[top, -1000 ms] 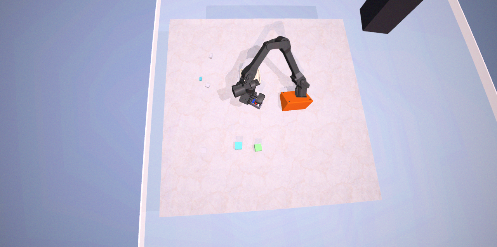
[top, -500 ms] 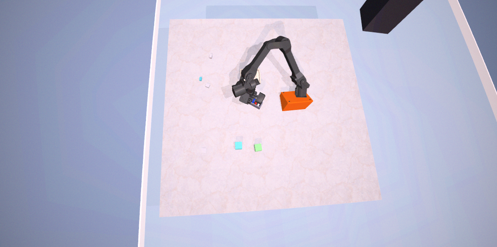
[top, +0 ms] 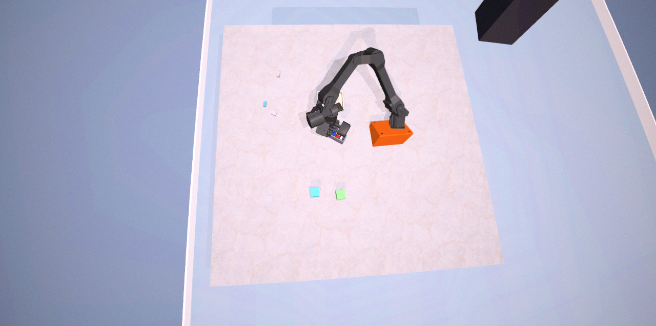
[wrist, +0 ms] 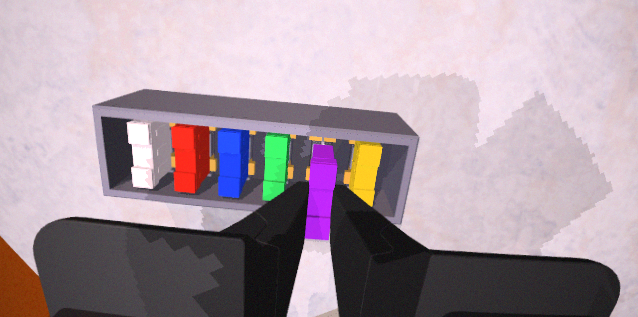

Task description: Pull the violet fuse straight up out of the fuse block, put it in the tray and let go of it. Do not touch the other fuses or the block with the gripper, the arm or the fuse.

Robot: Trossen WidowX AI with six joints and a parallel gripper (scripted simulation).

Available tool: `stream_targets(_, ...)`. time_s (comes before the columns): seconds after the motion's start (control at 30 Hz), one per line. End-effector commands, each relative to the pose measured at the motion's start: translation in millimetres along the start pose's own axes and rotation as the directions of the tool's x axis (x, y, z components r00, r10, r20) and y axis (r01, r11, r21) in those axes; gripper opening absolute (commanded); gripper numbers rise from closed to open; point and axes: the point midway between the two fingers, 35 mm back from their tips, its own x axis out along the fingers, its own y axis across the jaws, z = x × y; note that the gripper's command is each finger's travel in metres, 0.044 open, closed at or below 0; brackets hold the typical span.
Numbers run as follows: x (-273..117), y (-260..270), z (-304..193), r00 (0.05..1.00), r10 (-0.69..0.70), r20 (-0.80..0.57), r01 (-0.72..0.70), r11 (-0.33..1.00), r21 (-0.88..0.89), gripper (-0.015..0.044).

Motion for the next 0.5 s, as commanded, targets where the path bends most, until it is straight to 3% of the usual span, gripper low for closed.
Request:
stream_targets(0.0, -2.6, -0.8, 0.5, 1.0, 0.002, 0.004, -0.002, 1.0, 0.007, 0.0)
stream_targets(0.47, -9.4, -0.6, 0.2, 1.0, 0.002, 0.003, -0.002, 1.0, 0.006, 0.0)
